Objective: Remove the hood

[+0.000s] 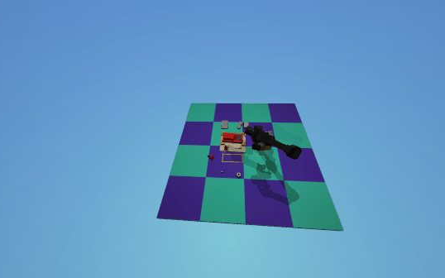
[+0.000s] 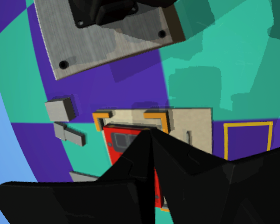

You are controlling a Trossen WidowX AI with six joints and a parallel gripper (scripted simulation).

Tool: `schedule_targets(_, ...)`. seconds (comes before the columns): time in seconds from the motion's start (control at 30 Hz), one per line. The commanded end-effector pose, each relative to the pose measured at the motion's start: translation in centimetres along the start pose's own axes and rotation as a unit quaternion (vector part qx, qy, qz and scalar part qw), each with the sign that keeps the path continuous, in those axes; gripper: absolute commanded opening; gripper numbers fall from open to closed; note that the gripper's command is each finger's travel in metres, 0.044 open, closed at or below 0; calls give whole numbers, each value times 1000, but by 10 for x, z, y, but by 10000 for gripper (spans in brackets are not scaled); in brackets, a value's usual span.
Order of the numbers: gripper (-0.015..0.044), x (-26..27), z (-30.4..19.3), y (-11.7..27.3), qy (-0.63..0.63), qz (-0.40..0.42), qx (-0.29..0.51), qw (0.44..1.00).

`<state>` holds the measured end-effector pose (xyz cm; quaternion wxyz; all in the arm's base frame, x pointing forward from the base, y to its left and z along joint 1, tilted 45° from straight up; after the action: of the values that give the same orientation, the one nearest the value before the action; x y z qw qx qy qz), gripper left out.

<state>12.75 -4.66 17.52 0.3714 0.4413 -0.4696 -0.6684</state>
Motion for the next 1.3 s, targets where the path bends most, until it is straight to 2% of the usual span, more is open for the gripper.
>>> schedule_targets(0.0,26,0,-1,0,7,-1,0,1000)
schedule_targets(0.13,131,2,-25,1,140,-22,-3,990)
schedule_targets(0.27,236,6,-54,-2,297,-48,1,954)
schedule_targets(0.4,341,11,-84,-9,445,-71,14,893)
schedule_targets(0.53,440,17,-113,-19,581,-91,36,808)
schedule_targets(0.7,440,26,-148,-39,727,-107,72,674)
schedule_targets(0.9,440,39,-187,-70,860,-109,124,483)
schedule_targets(1.27,440,57,-229,-123,957,-79,198,194)
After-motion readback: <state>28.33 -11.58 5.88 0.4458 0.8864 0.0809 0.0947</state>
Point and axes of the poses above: the point midway between the two fingers, 35 mm back from their tips, its own y axis back along the fingers, its own x axis across the jaws, z = x × y, the point moved 5 cm from there along y, back along the fingers, and after that the axes turned 8 degrees about -y, right-handed, at the moved point
